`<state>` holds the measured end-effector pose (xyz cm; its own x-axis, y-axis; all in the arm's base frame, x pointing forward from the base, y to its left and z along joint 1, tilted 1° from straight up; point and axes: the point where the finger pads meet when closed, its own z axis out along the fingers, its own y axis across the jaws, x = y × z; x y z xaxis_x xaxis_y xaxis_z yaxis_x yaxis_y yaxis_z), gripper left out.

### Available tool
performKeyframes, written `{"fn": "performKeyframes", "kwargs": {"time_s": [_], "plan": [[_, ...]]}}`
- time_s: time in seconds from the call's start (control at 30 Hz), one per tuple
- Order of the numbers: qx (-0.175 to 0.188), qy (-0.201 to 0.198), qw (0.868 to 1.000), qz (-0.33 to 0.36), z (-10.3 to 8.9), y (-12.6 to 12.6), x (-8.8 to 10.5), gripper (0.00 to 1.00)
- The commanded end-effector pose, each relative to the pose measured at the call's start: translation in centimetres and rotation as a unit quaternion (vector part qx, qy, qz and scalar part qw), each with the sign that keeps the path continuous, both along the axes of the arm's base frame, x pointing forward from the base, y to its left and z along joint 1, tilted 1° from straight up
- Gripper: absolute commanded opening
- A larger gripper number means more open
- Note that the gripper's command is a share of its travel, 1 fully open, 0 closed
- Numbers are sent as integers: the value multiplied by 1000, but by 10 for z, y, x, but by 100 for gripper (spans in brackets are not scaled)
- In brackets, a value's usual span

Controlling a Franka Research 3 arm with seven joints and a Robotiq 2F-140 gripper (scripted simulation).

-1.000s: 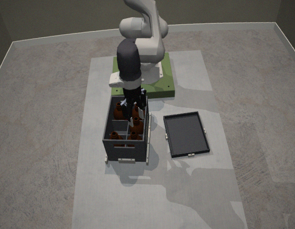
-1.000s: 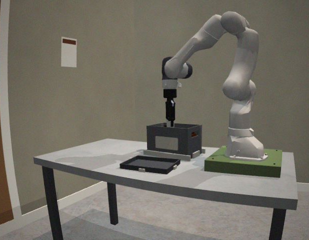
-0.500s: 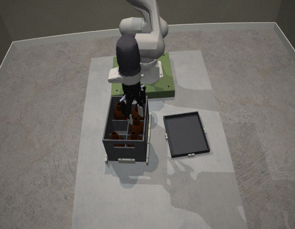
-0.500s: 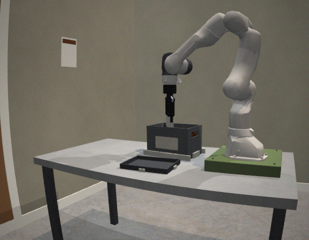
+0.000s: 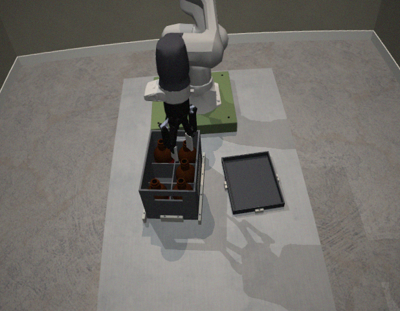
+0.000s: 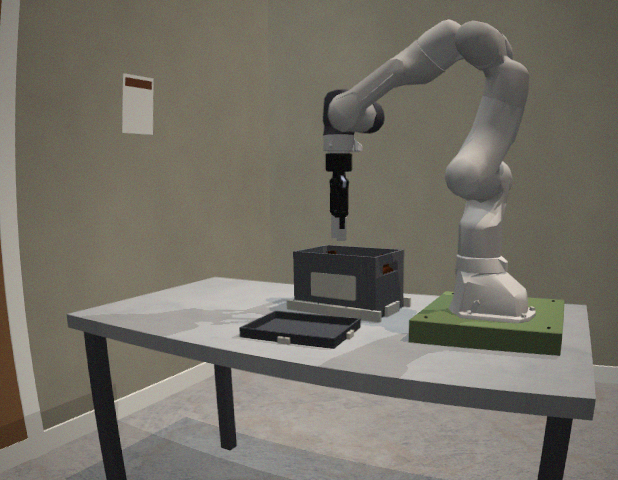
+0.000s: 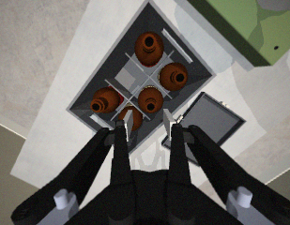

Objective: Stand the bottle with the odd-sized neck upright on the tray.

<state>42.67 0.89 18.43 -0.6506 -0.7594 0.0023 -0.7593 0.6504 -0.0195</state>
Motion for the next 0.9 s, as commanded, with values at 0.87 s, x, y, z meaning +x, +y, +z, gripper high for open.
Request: {"fn": "performKeyframes", "kwargs": {"time_s": [0.87], "plan": [[1,12,1000,0,16,1,-7,10]]}}
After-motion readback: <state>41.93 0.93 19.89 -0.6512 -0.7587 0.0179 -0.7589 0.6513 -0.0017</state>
